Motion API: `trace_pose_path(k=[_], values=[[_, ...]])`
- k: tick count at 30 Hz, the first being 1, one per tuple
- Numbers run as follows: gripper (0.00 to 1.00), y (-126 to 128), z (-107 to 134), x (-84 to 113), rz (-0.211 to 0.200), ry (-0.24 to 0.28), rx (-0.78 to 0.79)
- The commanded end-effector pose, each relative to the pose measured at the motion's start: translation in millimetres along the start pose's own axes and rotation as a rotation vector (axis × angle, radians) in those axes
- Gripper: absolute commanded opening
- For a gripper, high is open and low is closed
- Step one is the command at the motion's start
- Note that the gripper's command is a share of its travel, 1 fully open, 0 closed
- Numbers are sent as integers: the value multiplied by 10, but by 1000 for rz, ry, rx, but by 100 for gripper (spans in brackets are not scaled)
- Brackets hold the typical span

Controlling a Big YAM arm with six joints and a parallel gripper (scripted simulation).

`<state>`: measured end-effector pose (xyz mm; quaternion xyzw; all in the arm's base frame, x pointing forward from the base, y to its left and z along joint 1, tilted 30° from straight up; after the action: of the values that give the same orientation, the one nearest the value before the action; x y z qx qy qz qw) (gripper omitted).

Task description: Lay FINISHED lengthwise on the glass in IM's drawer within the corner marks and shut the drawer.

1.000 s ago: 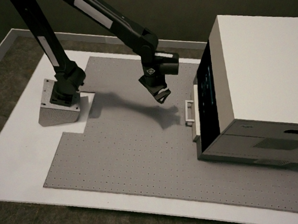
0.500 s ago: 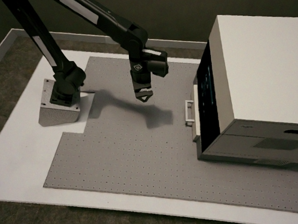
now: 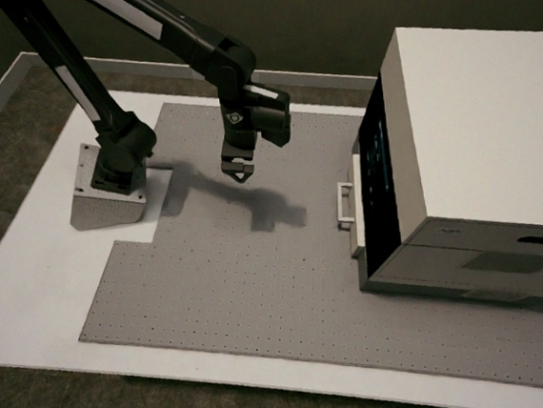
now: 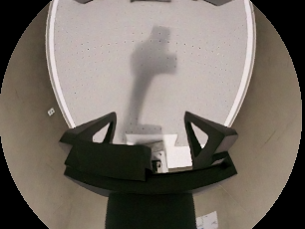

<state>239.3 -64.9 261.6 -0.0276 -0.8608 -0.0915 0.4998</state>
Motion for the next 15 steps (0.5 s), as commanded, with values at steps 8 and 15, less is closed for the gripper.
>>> trace_pose_path(k=[8,15], values=[[100,-7,45,-12,-2,18,-42],[100,-6,45,-12,-2,18,-38]])
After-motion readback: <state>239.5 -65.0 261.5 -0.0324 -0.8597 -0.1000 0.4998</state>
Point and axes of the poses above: the point where the finger pads meet when closed, its own x axis back along the fingers, its own y axis across the jaws, z = x × y, the point moved 3 cm from there along x, back along the fingers, and after that the axes turned 2 degrees about -x, right-handed, at the moved point
